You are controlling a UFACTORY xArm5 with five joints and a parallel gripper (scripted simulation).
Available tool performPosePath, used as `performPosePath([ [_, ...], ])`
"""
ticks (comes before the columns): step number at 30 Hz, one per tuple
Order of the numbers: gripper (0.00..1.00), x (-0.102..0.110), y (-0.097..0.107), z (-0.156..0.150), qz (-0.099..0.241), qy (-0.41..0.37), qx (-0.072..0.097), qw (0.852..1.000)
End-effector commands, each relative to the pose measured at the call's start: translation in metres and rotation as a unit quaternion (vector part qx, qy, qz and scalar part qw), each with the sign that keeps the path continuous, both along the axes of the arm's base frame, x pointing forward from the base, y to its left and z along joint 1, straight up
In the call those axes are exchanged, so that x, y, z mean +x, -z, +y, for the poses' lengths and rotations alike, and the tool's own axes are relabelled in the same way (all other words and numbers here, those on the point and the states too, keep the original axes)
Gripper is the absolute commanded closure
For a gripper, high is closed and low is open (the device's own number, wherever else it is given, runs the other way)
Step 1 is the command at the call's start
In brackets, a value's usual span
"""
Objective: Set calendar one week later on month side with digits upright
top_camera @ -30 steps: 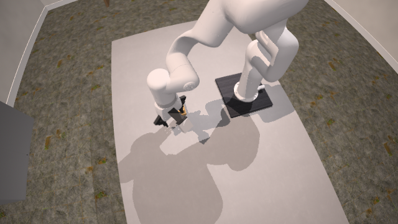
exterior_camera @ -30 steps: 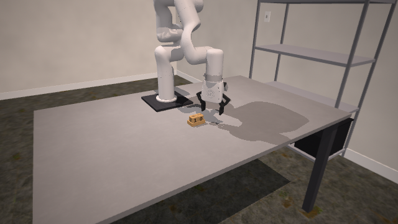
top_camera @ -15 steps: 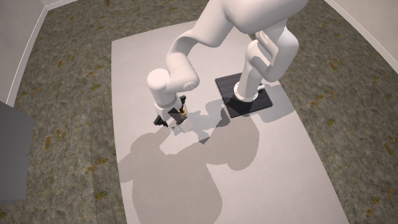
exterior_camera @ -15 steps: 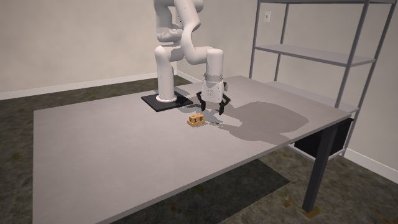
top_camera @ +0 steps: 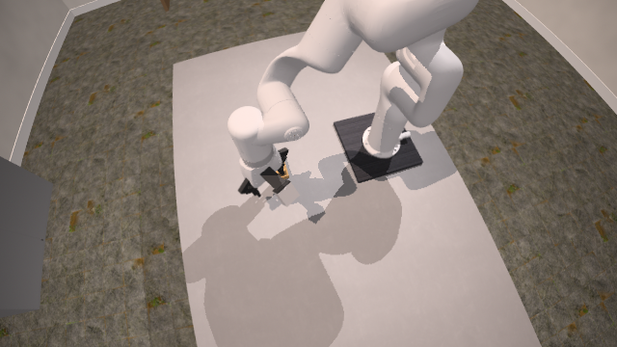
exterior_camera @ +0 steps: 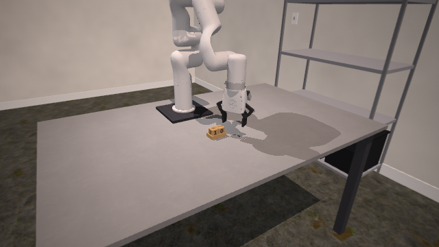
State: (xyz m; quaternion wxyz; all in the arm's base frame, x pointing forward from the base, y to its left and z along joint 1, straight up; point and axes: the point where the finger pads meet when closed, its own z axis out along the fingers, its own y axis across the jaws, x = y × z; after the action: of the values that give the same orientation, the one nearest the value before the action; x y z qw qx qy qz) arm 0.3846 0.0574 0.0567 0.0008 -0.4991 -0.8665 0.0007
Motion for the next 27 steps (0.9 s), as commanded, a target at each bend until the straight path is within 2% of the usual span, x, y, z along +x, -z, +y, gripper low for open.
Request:
performPosePath([
  [1, 0.0, 0.001, -0.001, 0.0, -0.002, 0.0, 0.0, 1.0],
  [12, 0.0, 0.001, -0.001, 0.0, -0.002, 0.006, 0.0, 1.0],
  [17, 0.0, 0.004, -0.002, -0.008, -0.002, 0.094, 0.0, 0.996],
  [24, 0.0, 0.011, -0.004, -0.024, -0.002, 0.105, 0.0, 0.994],
  [27, 0.0, 0.012, -0.004, -0.027, -0.002, 0.137, 0.0, 0.991],
])
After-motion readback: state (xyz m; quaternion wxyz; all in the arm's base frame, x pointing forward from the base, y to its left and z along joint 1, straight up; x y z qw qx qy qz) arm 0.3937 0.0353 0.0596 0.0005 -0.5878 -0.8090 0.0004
